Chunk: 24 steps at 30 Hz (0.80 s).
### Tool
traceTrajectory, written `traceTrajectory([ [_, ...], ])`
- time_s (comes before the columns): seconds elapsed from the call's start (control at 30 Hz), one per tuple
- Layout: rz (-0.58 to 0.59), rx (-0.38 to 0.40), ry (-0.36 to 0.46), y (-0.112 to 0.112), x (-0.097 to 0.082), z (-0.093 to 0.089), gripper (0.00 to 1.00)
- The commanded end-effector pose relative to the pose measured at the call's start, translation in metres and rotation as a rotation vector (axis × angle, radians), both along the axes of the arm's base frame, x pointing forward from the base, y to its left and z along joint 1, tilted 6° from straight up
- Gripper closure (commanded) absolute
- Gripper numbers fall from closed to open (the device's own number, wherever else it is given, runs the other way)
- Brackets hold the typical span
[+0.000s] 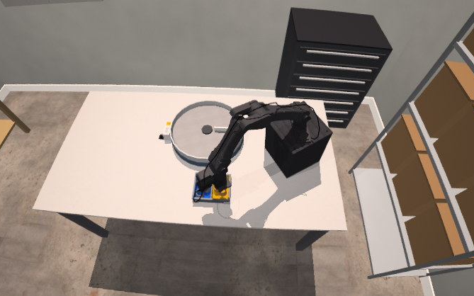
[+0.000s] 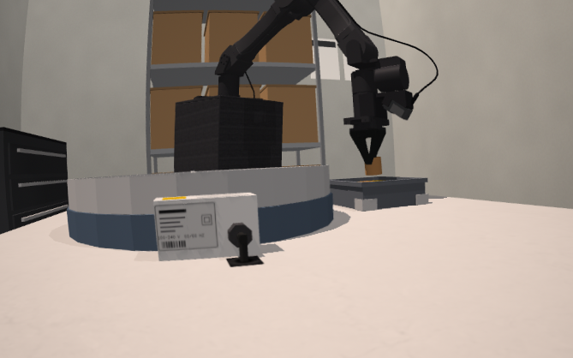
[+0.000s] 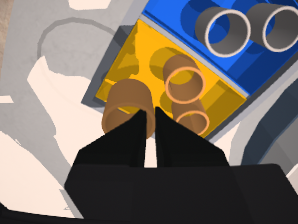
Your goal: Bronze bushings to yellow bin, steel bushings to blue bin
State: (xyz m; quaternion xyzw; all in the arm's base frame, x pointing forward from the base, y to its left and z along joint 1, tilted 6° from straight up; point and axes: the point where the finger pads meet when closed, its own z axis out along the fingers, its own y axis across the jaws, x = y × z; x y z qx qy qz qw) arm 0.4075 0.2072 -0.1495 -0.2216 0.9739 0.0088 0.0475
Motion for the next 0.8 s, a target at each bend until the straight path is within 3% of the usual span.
traceTrajectory([
  [0.0,0.001,0.008,-0.023,0.002,0.009,0.007,1.00],
  [0.43,0.001,0.008,-0.022,0.002,0.009,0.006,1.00],
  [0.77,0.002,-0.006,0.006,-0.004,-0.003,-0.004,1.00],
])
